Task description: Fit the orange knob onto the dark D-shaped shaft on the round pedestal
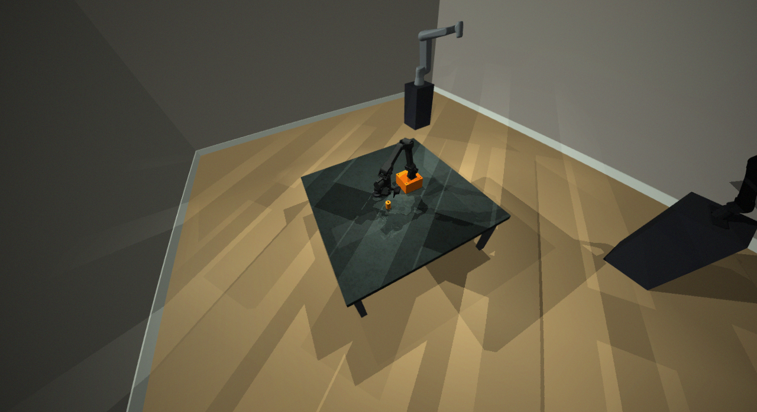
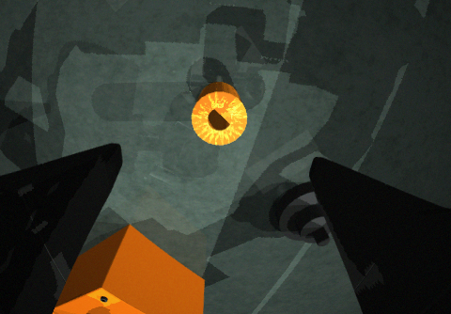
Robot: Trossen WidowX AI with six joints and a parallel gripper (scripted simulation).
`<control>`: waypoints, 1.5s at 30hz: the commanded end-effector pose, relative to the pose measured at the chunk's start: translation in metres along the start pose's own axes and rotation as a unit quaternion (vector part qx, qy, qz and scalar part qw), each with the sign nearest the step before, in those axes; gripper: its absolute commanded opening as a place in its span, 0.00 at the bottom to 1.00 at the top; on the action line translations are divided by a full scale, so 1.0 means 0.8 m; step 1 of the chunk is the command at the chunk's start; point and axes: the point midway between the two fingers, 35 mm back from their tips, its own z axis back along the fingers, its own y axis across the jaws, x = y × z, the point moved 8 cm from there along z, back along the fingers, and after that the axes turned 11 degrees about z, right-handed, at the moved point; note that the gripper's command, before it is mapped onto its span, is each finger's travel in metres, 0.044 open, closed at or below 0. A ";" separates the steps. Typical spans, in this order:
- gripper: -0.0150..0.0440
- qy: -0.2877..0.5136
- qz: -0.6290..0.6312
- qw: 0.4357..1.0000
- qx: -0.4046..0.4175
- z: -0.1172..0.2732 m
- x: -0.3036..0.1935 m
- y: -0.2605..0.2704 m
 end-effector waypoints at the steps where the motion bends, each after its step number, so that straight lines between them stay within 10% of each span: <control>1: 1.00 0.001 -0.255 0.967 -0.002 -0.001 0.000 0.000; 7: 1.00 0.001 -0.462 0.887 -0.003 -0.002 0.000 0.000; 45: 1.00 0.001 -0.462 0.887 -0.003 -0.061 -0.001 0.000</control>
